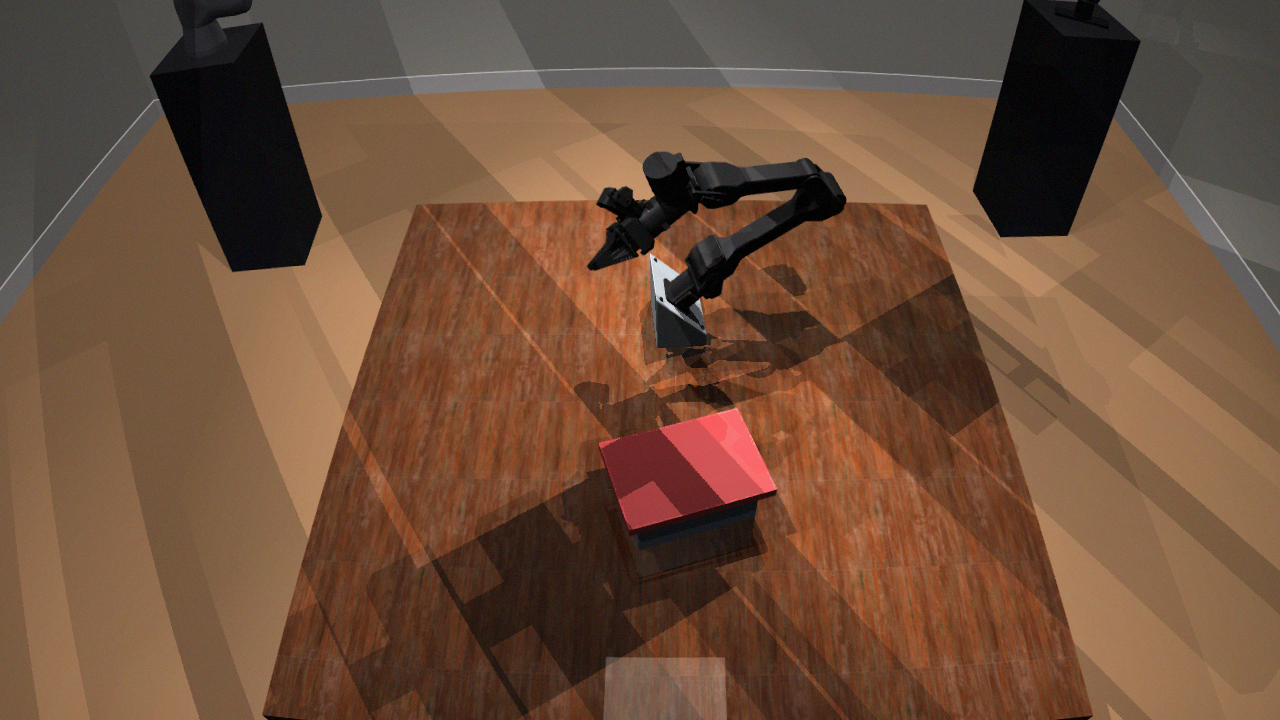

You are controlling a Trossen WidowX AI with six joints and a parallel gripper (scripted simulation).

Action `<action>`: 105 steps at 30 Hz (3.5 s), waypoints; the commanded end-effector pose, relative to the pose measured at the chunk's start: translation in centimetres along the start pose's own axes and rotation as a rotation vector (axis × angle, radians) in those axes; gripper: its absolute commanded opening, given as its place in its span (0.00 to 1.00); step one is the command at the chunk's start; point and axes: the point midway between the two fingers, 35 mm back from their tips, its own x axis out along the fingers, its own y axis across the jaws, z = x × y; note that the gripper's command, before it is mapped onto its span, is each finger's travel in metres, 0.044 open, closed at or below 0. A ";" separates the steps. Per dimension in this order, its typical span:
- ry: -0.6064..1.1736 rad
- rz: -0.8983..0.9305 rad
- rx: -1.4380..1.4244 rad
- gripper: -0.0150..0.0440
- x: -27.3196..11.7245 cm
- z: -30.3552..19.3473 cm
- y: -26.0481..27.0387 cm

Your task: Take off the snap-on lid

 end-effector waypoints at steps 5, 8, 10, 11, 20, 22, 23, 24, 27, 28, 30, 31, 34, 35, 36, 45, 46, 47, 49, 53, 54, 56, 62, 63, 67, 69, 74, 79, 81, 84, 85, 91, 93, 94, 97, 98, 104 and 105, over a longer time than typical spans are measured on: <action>0.522 0.101 -0.066 0.65 3.5 -8.8 3.0; 0.764 0.144 -0.041 0.65 4.1 -12.7 4.0; 0.822 0.153 -0.028 0.65 4.1 -13.5 4.3; 0.893 0.164 -0.008 0.65 4.1 -14.6 4.6; 1.090 0.188 0.064 0.65 4.0 -17.3 5.4; 1.090 0.188 0.064 0.65 4.0 -17.3 5.4; 1.099 0.195 0.067 0.65 4.0 -17.4 5.4; 1.099 0.195 0.067 0.65 4.1 -17.5 5.3; 1.097 0.193 0.066 0.65 5.2 -19.0 3.9; 1.097 0.193 0.066 0.65 5.6 -19.7 3.3; 1.099 0.195 0.067 0.65 6.0 -20.8 2.2; 1.100 0.195 0.068 0.65 6.1 -21.1 2.0; 1.100 0.196 0.068 0.65 6.1 -21.2 1.9; 1.100 0.196 0.068 0.65 6.1 -21.2 1.9; 1.100 0.196 0.068 0.65 6.1 -21.2 1.9; 1.096 0.188 0.062 0.65 6.8 -22.0 2.0; 1.096 0.187 0.061 0.65 6.9 -22.1 2.0; 1.095 0.186 0.060 0.65 7.1 -22.3 2.0; 1.094 0.184 0.059 0.65 7.3 -22.5 2.1; 1.092 0.182 0.057 0.65 7.6 -23.0 2.2; 1.092 0.182 0.057 0.65 7.7 -23.2 2.2; 1.091 0.181 0.056 0.65 7.9 -23.4 2.2; 1.090 0.181 0.056 0.65 8.4 -24.3 2.4; 1.090 0.181 0.056 0.65 8.4 -24.4 2.5; 1.091 0.182 0.057 0.65 8.7 -25.0 2.6; 1.091 0.183 0.058 0.65 8.8 -25.3 2.7; 1.094 0.187 0.061 0.65 9.0 -26.0 2.9; 1.098 0.192 0.065 0.65 9.1 -26.8 3.0; 1.100 0.195 0.067 0.65 9.1 -27.1 3.1; 1.103 0.198 0.069 0.65 9.1 -27.5 3.2; 1.104 0.198 0.070 0.65 9.1 -27.5 3.2; 1.104 0.198 0.070 0.58 9.1 -27.5 3.2; 1.104 0.198 0.070 0.56 9.1 -27.5 3.2; 1.104 0.198 0.070 0.55 9.1 -27.5 3.2; 1.104 0.198 0.070 0.52 9.1 -27.5 3.2; 1.104 0.198 0.070 0.51 9.1 -27.5 3.2; 1.104 0.198 0.070 0.44 9.1 -27.5 3.2; 1.104 0.198 0.070 0.39 9.1 -27.5 3.2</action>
